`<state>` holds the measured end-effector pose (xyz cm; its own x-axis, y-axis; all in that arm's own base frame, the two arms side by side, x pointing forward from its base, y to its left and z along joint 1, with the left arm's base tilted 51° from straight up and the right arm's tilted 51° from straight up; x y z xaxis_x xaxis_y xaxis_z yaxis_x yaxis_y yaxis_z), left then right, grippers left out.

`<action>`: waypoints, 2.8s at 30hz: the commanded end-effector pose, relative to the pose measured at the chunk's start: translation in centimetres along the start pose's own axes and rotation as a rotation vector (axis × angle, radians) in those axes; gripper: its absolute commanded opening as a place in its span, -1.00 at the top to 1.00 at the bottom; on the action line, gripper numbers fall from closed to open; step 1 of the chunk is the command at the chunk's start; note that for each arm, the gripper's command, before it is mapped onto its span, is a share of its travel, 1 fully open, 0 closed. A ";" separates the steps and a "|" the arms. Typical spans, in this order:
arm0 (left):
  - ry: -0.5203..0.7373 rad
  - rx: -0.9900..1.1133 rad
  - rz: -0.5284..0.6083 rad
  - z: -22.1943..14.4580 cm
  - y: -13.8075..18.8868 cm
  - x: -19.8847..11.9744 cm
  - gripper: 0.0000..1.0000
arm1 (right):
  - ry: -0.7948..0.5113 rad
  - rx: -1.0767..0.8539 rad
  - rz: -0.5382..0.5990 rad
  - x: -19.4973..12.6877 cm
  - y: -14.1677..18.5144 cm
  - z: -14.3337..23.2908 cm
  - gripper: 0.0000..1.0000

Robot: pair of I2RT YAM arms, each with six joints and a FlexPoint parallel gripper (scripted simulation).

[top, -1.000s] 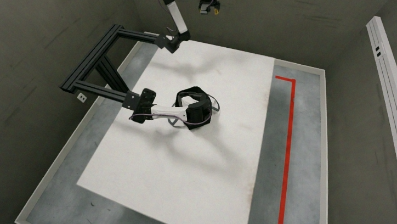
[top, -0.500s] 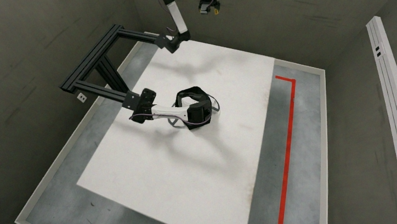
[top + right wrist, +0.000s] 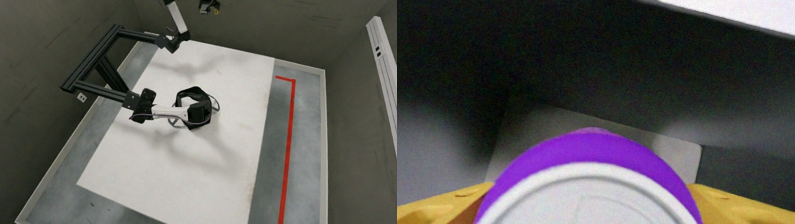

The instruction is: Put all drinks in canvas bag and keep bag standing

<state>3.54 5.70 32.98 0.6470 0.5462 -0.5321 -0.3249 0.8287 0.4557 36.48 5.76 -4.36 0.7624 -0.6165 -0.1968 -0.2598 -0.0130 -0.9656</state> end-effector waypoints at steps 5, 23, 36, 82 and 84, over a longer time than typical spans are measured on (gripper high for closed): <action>-0.032 -0.007 0.011 0.1 0.2 -1.2 -0.73 | 0.001 -0.016 0.001 -0.2 0.1 -0.2 -0.68; -0.032 -0.007 0.011 0.1 0.2 -1.2 -0.73 | -0.007 -0.009 -0.004 -0.4 -0.1 0.1 -0.73; -0.032 -0.007 0.011 0.1 0.2 -1.2 -0.73 | 0.005 -0.002 -0.002 -2.6 -1.4 -0.1 -0.73; -0.032 -0.007 0.011 0.1 0.2 -1.2 -0.73 | 0.068 0.006 0.025 -12.3 -6.6 -0.6 -0.73; -0.032 -0.007 0.011 0.1 0.2 -1.2 -0.73 | 0.078 0.012 0.024 -12.8 -7.0 -0.6 -0.73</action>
<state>3.54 5.70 32.98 0.6470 0.5462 -0.5321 -0.3249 0.8287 0.4557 28.68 12.64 3.68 0.8047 -0.5624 -0.1901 -0.2525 -0.0346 -0.9670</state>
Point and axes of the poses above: on each arm, the point where the finger pads meet when closed, its own x axis out along the fingers, its own z axis across the jaws, y = z × x, the point moved 1 cm from there along -x, back along the fingers, and after that the axes turned 6 degrees about -x, right-handed, at the moved point
